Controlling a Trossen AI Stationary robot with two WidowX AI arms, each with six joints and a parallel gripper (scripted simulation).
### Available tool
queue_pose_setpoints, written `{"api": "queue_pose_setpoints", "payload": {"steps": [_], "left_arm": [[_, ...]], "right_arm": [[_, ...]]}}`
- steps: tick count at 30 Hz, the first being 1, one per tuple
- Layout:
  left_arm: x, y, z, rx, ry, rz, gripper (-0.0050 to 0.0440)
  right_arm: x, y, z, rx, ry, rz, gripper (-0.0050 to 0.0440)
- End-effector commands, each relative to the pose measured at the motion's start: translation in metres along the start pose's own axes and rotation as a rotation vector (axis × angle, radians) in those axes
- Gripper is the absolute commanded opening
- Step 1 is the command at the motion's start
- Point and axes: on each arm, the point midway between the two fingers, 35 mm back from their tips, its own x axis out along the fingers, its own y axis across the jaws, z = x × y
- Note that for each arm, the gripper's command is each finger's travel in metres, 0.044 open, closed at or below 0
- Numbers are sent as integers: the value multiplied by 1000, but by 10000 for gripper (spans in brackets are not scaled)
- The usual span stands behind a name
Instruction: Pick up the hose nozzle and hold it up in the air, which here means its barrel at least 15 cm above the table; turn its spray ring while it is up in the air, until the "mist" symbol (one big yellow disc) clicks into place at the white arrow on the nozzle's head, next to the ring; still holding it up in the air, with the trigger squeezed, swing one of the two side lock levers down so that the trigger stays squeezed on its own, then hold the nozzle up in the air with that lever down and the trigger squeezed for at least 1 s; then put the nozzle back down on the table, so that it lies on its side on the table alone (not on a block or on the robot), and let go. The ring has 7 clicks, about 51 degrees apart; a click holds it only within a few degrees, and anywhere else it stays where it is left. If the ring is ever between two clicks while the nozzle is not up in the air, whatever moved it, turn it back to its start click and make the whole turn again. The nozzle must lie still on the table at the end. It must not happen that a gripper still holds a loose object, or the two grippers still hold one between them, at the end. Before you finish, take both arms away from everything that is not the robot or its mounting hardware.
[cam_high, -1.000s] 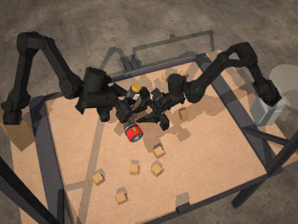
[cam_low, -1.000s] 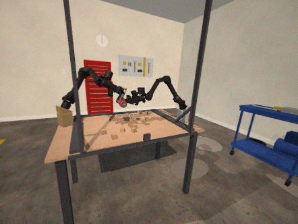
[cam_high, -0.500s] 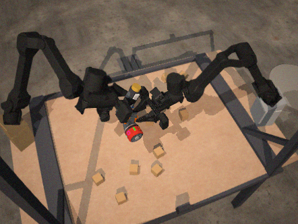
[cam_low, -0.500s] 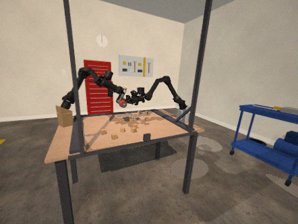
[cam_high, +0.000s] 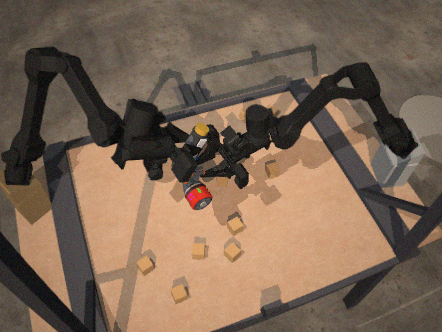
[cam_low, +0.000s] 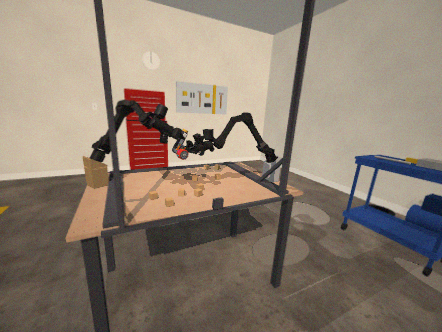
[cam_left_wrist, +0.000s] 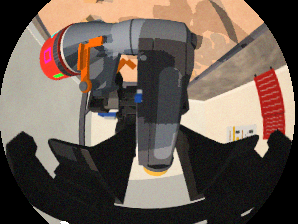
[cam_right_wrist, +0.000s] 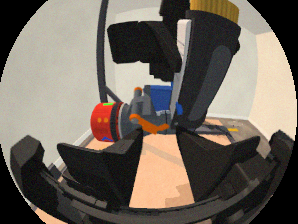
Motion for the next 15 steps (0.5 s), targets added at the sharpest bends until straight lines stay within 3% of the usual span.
{"api": "queue_pose_setpoints", "payload": {"steps": [1,15], "left_arm": [[-4,0,-12,-38,18,21,165],[-4,0,-12,-38,18,21,165]], "right_arm": [[-2,-12,20,-21,-38,-28,172],[-7,-18,24,-27,-40,-33,172]]}}
